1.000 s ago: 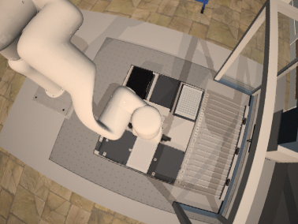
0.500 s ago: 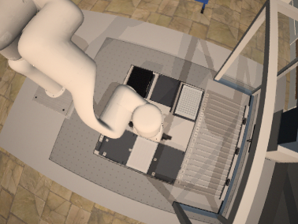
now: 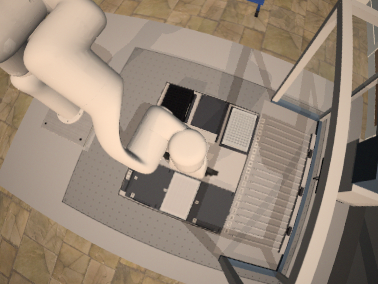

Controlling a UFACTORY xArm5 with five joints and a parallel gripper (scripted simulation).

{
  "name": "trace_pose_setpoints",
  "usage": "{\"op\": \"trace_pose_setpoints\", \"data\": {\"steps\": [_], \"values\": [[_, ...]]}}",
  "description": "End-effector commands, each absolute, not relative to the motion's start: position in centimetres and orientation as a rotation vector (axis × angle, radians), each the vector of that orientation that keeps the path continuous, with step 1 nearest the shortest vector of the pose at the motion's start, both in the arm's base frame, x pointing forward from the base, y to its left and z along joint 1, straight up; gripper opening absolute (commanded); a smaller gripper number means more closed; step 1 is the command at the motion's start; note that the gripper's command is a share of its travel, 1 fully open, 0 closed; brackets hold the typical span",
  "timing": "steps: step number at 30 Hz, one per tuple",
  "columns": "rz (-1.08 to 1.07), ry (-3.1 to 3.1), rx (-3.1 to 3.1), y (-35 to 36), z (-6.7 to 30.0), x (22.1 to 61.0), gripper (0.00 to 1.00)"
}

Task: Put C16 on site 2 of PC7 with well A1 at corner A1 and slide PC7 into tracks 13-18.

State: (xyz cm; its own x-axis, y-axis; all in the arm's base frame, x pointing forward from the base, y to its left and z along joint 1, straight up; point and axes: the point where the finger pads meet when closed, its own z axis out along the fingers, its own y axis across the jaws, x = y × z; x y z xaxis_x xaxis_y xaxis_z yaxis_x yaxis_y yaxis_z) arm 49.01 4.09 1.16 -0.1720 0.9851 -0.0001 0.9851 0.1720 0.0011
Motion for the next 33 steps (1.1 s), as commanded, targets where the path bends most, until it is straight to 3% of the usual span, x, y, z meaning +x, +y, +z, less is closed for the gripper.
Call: {"op": "trace_pose_setpoints", "data": {"steps": [1,33], "values": [[0.007,2.402,2.019,4.1,1.9,49.2,1.0],[0.007,2.402,2.019,4.2,6.6,49.2,1.0]]}}
